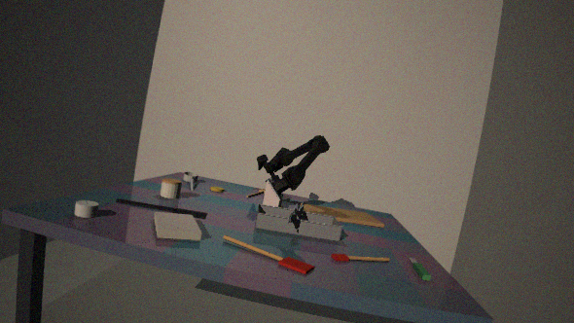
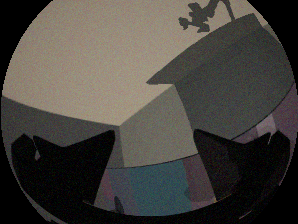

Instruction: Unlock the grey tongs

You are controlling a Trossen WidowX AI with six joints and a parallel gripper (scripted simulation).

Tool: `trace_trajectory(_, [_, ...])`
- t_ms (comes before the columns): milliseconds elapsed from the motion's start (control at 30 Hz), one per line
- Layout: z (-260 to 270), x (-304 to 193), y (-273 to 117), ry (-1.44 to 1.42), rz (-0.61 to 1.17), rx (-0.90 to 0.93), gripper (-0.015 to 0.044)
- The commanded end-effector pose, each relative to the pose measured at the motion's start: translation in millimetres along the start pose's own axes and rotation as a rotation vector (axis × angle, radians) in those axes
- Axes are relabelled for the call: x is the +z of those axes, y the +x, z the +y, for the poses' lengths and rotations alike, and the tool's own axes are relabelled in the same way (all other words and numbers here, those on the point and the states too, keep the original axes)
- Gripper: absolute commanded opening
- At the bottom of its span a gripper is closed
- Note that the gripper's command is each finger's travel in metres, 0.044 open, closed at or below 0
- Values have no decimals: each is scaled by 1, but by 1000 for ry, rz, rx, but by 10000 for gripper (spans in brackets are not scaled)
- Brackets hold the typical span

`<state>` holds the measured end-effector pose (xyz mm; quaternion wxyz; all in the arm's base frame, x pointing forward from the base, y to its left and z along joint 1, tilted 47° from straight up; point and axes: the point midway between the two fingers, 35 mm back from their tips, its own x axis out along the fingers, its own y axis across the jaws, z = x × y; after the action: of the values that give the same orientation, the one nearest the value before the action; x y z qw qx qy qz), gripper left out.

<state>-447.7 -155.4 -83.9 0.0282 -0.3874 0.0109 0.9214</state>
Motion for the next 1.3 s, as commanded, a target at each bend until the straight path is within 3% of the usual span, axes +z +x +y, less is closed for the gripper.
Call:
trace_trajectory(0, [2, 0, -2, -2, 0, 5, 426])
trace_trajectory(233, [58, -24, -27, -125, 55, 111, 440])
trace_trajectory(567, [166, -100, -108, -484, 178, 372, 440])
trace_trajectory(933, [237, -197, -226, -838, 274, 648, 440])
trace_trajectory(1267, [243, -302, -355, -1228, 390, 899, 440])
